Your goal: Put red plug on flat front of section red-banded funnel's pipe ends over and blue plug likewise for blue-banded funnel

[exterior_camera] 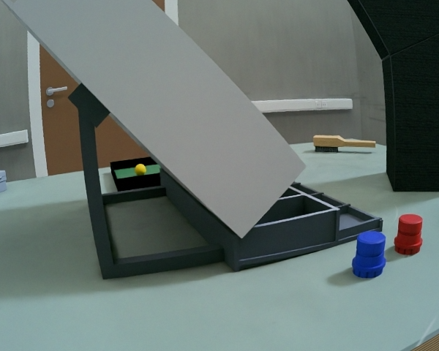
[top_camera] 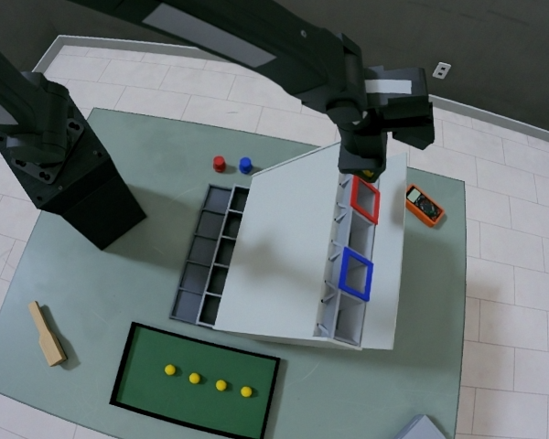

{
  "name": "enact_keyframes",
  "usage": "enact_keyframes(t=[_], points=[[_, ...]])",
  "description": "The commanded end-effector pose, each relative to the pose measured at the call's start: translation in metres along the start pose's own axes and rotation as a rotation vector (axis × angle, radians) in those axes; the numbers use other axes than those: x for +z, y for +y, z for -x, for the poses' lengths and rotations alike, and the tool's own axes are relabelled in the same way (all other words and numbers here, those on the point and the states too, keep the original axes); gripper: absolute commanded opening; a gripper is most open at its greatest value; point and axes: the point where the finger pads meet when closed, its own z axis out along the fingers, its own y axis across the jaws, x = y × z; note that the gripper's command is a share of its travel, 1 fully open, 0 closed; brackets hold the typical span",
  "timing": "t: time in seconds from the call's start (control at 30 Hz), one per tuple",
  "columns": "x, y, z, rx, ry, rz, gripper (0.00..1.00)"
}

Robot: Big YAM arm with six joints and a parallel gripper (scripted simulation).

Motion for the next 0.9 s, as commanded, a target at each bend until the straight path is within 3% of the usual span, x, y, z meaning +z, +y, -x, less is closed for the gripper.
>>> enact_keyframes(t=[0.0, 0.87], points=[[0.001, -0.0038, 0.0205, 0.009, -0.023, -0.007, 0.0], [0.004, -0.0067, 0.0289, 0.009, -0.023, -0.007, 0.0]])
